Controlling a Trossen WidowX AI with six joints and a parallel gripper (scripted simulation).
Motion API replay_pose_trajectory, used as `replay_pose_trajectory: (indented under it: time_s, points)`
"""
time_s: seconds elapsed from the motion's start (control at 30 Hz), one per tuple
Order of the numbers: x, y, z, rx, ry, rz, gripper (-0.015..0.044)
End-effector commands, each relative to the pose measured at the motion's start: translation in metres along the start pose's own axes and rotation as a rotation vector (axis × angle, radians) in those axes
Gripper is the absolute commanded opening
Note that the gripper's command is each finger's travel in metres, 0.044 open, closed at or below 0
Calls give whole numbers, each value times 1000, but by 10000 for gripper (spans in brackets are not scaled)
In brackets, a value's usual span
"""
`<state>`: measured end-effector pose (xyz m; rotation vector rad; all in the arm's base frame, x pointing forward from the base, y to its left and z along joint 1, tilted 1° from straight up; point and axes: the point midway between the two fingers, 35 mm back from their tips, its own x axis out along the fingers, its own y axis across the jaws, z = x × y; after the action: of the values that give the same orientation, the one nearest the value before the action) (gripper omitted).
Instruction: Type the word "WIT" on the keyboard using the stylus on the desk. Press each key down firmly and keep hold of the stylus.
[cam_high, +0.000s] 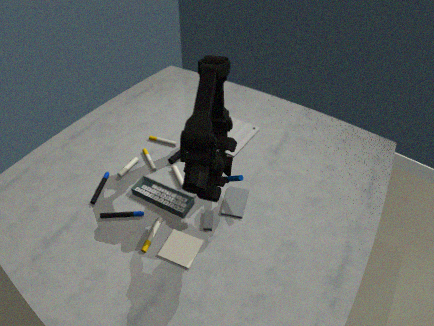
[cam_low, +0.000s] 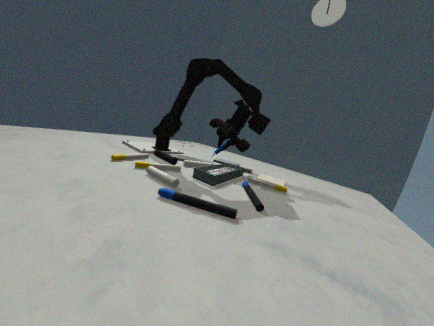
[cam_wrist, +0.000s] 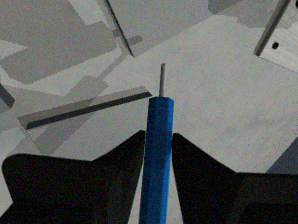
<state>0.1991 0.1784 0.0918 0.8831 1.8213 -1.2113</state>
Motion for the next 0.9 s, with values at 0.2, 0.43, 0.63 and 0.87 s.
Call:
replay_pose_trajectory:
  time_s: [0.2,0.43,0.63,0.87]
  points:
    - [-25,25,17,-23,206,56,0]
    - [-46,40,33,-44,361,121,0]
    - [-65,51,48,-98,493,195,0]
    - [-93,64,69,-143,651,321,0]
